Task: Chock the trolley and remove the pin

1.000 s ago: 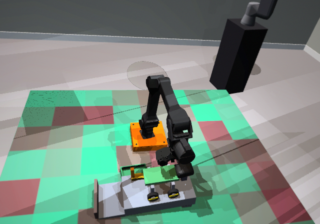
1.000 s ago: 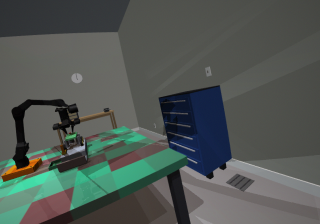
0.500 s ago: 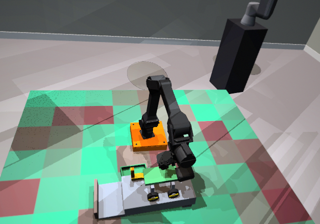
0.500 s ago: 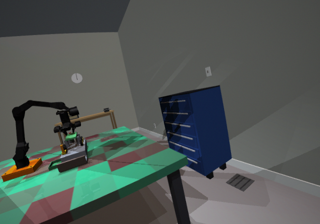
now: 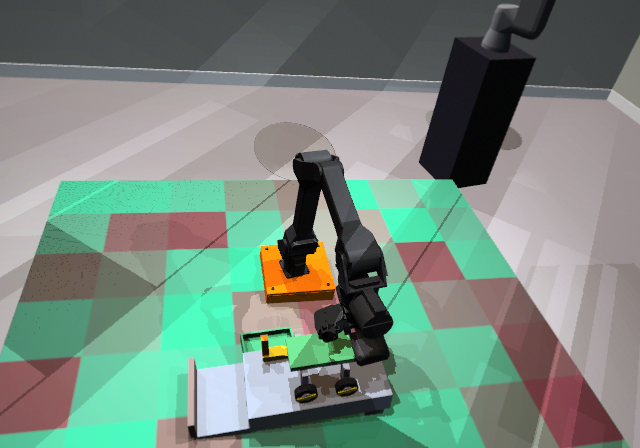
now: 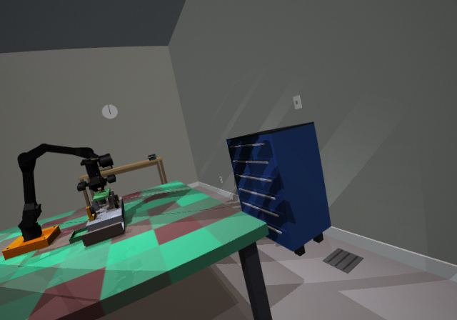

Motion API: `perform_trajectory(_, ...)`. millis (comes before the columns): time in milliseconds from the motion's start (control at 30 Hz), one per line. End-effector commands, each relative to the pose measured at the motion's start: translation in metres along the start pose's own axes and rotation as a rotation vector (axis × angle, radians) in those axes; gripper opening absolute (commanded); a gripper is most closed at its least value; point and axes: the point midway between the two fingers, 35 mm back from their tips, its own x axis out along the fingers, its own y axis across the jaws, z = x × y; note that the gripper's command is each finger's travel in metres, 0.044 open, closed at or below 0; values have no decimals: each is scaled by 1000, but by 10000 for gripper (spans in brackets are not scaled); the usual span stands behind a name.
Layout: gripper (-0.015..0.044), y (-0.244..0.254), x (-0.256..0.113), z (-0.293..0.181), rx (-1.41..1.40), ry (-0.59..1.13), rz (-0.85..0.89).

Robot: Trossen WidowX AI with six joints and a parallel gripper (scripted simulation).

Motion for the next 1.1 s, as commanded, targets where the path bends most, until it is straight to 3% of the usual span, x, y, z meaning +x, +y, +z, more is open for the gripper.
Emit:
perform_trajectory(0,25,0,0,0,0,0,2)
perform_trajectory(133,0,0,-1,0,0,0,2)
perform_trajectory(1067,0,-2,-19,-2,1,0,-1)
